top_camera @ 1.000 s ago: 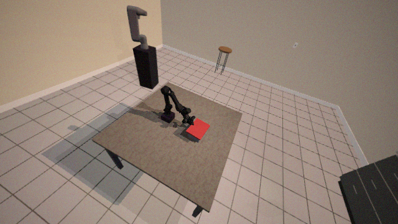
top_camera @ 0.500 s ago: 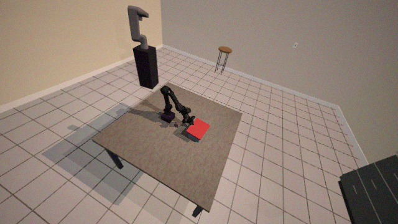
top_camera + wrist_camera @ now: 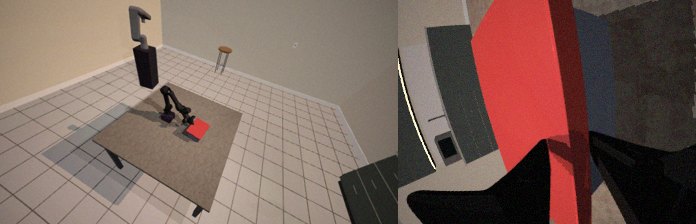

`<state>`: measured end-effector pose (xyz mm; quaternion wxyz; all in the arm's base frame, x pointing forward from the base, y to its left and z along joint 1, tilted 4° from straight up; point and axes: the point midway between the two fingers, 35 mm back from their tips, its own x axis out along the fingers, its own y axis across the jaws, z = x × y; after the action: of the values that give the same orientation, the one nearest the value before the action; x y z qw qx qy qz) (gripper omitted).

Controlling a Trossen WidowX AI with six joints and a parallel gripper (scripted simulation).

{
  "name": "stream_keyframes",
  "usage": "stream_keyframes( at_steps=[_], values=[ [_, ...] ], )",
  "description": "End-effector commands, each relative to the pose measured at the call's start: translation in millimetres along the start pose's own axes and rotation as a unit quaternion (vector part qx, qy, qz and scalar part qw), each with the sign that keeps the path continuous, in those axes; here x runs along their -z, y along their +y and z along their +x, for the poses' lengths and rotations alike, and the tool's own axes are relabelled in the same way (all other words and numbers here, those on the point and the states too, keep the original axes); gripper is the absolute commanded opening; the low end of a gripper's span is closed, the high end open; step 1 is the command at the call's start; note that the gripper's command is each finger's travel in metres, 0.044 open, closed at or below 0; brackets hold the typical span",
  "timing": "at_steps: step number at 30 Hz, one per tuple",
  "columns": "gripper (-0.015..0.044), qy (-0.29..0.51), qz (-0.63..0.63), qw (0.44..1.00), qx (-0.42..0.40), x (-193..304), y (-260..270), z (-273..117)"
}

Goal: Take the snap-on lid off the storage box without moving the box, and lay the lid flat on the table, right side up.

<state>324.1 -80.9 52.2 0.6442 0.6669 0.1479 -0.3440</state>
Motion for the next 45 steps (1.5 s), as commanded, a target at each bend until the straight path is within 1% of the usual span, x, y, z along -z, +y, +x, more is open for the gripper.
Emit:
stream_keyframes(
  at_steps=[1, 45],
  values=[
    [0.0, 0.0, 0.001, 1.0, -0.004, 0.1, 3.1, -2.6],
    [0.0, 0.0, 0.0, 1.0, -0.002, 0.2, 5.3, -1.4]
  ],
)
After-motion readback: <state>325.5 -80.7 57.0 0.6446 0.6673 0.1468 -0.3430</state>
